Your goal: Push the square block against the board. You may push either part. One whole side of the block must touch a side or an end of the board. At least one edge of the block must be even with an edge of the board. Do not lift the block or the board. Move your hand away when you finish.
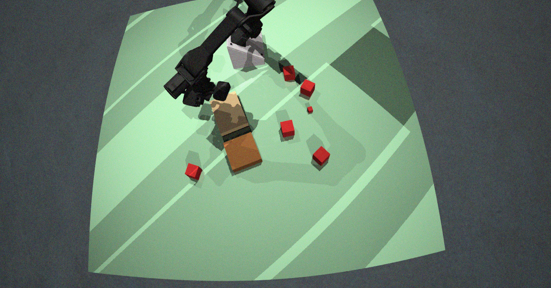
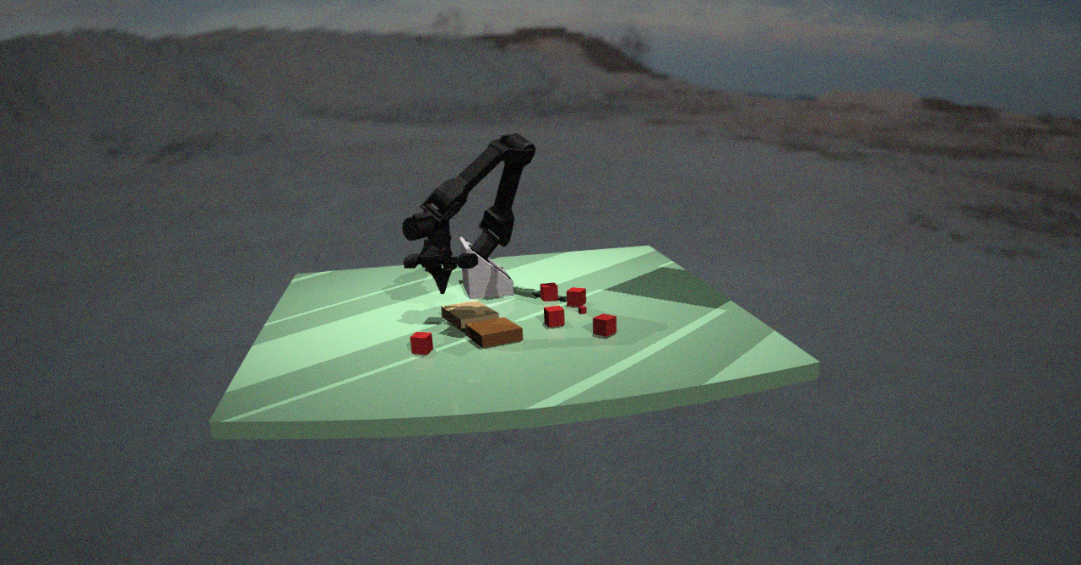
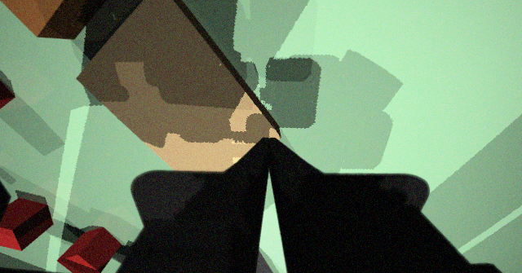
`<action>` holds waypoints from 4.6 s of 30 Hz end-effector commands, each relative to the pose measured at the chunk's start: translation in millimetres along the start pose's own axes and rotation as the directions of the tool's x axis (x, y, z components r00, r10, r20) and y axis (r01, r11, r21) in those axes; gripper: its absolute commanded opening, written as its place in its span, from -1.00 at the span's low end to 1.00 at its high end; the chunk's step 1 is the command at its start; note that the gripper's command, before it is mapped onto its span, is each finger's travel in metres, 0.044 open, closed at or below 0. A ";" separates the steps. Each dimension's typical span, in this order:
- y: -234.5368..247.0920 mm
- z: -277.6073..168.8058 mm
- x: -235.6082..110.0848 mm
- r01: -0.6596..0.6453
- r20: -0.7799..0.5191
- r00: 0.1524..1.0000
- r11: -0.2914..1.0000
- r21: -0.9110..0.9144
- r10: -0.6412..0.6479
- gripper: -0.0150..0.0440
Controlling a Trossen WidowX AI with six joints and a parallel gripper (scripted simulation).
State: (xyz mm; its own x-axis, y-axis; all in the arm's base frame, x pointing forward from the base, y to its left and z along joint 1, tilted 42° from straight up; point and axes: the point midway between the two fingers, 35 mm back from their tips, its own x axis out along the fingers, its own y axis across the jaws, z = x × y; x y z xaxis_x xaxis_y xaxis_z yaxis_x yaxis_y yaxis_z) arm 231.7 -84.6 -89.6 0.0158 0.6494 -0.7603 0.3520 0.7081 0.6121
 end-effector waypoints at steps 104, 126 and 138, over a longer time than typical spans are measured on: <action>11.9 -67.4 62.0 -0.013 -0.019 1.000 0.794 -0.607 0.002 -0.49; 18.0 -54.3 6.7 -0.012 -0.018 1.000 0.796 -0.605 0.001 -0.49; 24.4 -50.0 62.4 -0.016 -0.019 1.000 0.796 -0.605 0.005 -0.49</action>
State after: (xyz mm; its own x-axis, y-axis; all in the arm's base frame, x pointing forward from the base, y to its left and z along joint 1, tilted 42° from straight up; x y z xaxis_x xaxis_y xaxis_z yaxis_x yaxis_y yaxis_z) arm 199.1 -21.8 -105.2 0.0007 0.6513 -0.7588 -0.2972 0.7247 0.6217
